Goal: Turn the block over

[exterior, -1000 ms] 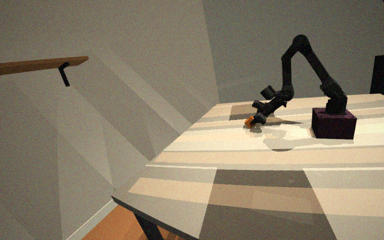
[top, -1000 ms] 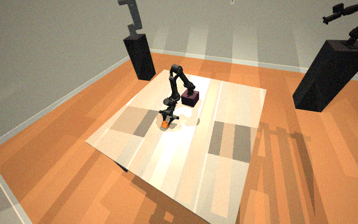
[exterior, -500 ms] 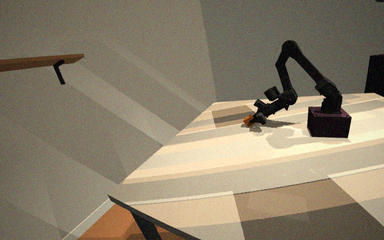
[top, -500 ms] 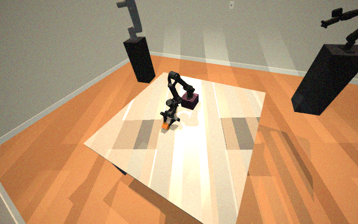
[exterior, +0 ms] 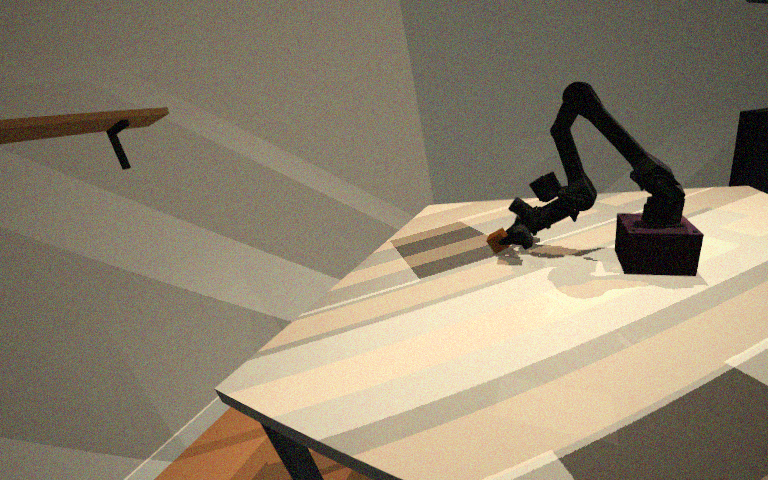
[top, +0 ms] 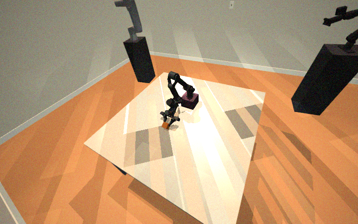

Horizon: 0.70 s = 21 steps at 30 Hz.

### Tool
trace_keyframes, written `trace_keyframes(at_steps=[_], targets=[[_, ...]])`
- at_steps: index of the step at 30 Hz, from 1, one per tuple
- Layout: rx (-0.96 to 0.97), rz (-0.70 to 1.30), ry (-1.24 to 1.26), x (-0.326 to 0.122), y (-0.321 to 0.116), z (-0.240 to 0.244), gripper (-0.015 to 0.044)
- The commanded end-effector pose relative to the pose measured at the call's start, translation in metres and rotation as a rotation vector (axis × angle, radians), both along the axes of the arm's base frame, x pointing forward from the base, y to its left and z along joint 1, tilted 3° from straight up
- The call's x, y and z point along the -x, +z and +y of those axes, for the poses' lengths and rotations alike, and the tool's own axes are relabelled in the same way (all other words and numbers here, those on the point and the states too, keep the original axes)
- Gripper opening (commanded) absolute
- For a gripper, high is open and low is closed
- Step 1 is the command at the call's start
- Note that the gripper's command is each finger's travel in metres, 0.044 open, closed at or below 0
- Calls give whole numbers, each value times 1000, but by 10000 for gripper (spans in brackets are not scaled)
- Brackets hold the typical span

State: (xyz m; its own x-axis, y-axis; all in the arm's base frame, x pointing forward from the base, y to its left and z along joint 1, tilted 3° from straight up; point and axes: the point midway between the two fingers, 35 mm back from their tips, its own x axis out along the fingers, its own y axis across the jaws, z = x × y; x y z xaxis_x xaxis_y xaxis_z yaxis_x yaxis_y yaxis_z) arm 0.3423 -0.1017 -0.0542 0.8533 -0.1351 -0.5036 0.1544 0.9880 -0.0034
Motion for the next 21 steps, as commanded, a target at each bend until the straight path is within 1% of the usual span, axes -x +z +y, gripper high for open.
trace_keyframes(at_steps=[1,15,21], targets=[[-5,-8,2,-1,1,1,79],[-5,-8,2,-1,1,1,440],[-5,-8,2,-1,1,1,440]])
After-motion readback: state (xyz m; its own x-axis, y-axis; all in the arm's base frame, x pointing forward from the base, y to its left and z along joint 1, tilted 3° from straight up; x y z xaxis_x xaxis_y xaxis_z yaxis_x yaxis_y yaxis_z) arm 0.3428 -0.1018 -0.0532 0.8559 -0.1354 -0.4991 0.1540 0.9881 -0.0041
